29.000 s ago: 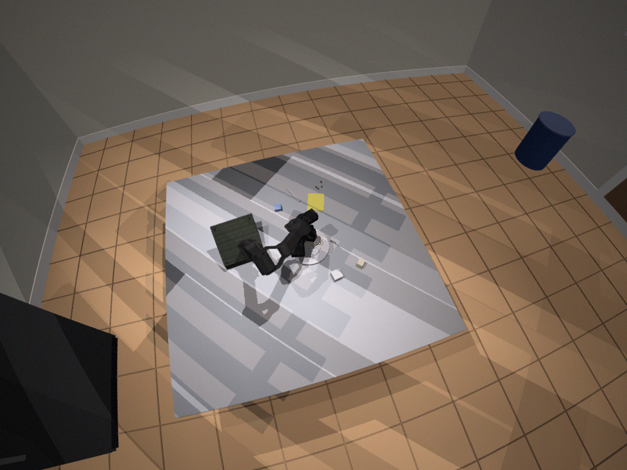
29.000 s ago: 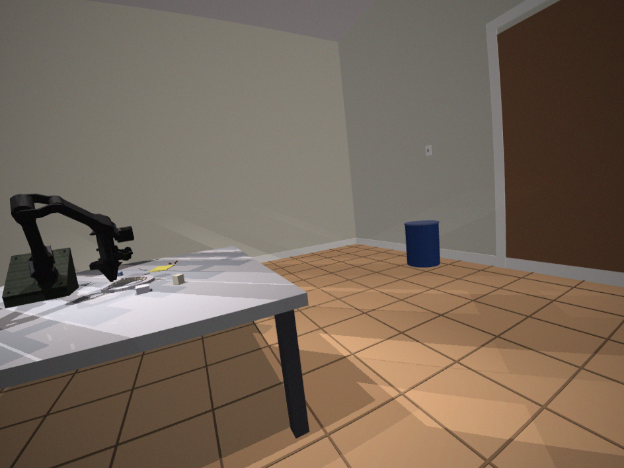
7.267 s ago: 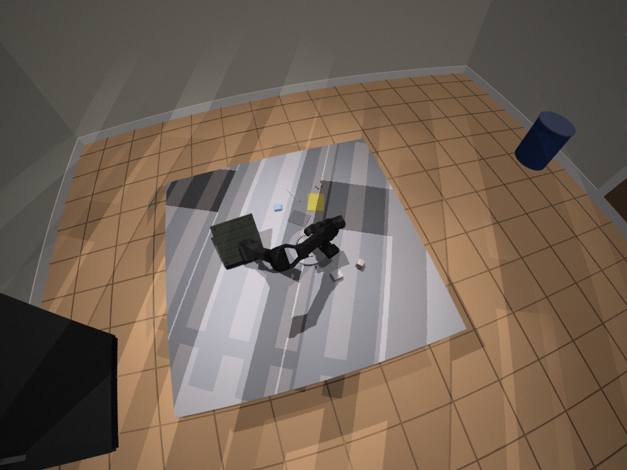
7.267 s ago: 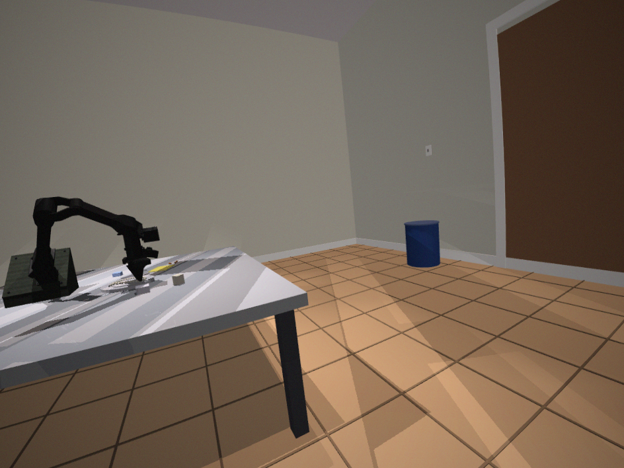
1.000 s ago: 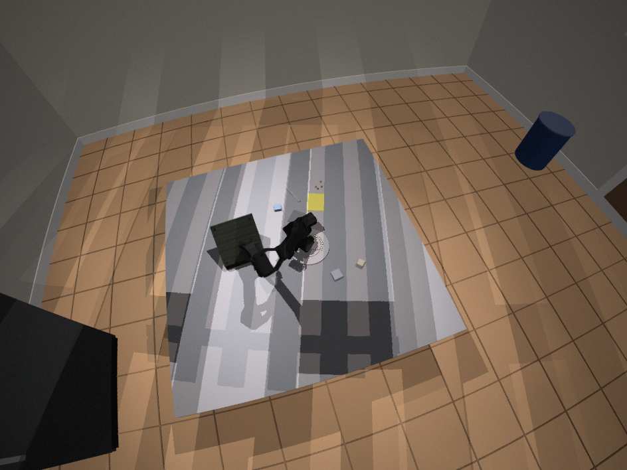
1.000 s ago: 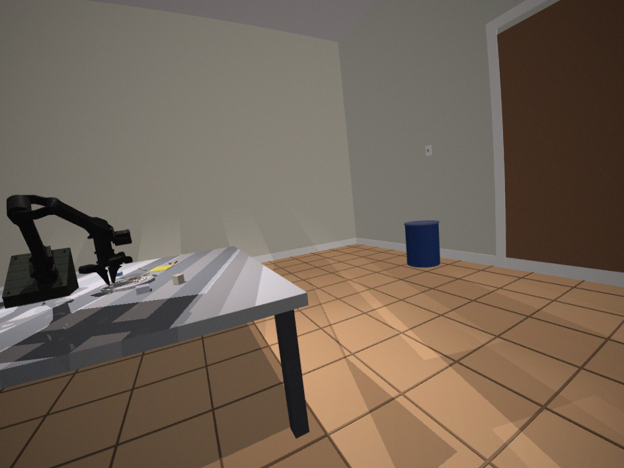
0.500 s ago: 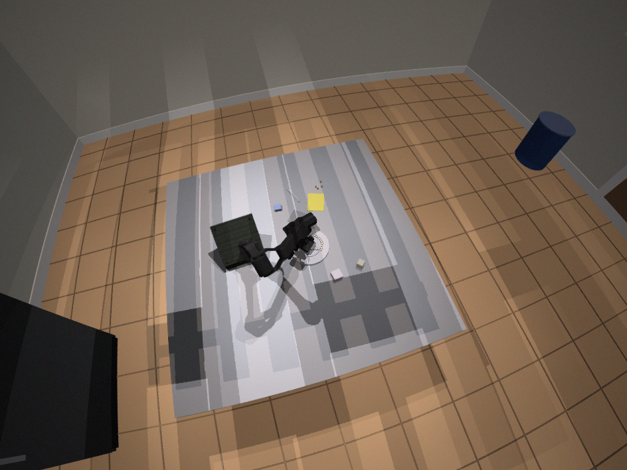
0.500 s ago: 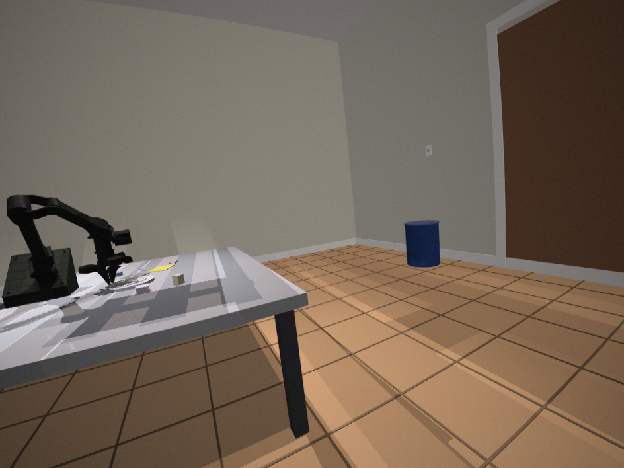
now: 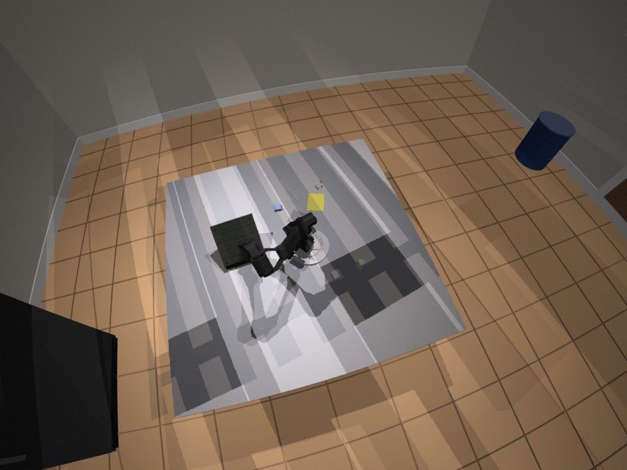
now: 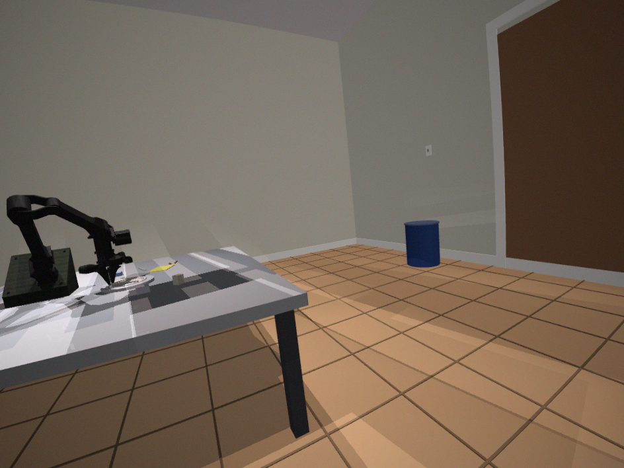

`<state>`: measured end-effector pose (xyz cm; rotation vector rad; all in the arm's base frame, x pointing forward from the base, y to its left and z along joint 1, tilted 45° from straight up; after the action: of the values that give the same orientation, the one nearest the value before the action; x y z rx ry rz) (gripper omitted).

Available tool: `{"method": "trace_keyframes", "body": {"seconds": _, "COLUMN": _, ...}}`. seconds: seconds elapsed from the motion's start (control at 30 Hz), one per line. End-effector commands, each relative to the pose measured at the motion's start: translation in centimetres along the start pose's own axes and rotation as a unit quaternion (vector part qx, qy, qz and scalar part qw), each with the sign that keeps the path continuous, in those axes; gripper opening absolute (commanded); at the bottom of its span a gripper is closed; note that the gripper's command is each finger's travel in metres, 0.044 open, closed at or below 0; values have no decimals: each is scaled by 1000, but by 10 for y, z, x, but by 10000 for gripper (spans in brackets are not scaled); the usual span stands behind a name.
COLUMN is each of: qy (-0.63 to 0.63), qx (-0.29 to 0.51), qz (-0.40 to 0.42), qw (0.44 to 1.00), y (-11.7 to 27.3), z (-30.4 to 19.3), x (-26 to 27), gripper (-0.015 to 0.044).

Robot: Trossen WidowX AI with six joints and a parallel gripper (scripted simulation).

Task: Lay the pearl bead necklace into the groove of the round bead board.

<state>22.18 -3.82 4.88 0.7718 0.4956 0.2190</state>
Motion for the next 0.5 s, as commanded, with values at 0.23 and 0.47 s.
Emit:
{"method": "trace_keyframes", "body": {"seconds": 0.23, "qy": 3, "qx": -3, "qz": -1, "qw": 1000, "y": 7, "z": 0, "x": 0, "gripper": 0}}
{"method": "trace_keyframes", "body": {"seconds": 0.47, "qy": 3, "qx": -3, "qz": -1, "qw": 1000, "y": 7, "z": -1, "x": -1, "gripper": 0}}
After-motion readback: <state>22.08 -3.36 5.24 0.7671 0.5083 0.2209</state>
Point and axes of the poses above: the point midway between the two fingers, 35 mm back from their tips, its own y axis back along the fingers, its own x axis across the jaws, z = x × y, the point moved 4 cm from there along y, back along the fingers, and after that the axes turned 6 degrees about -y, right-handed, at the moved point
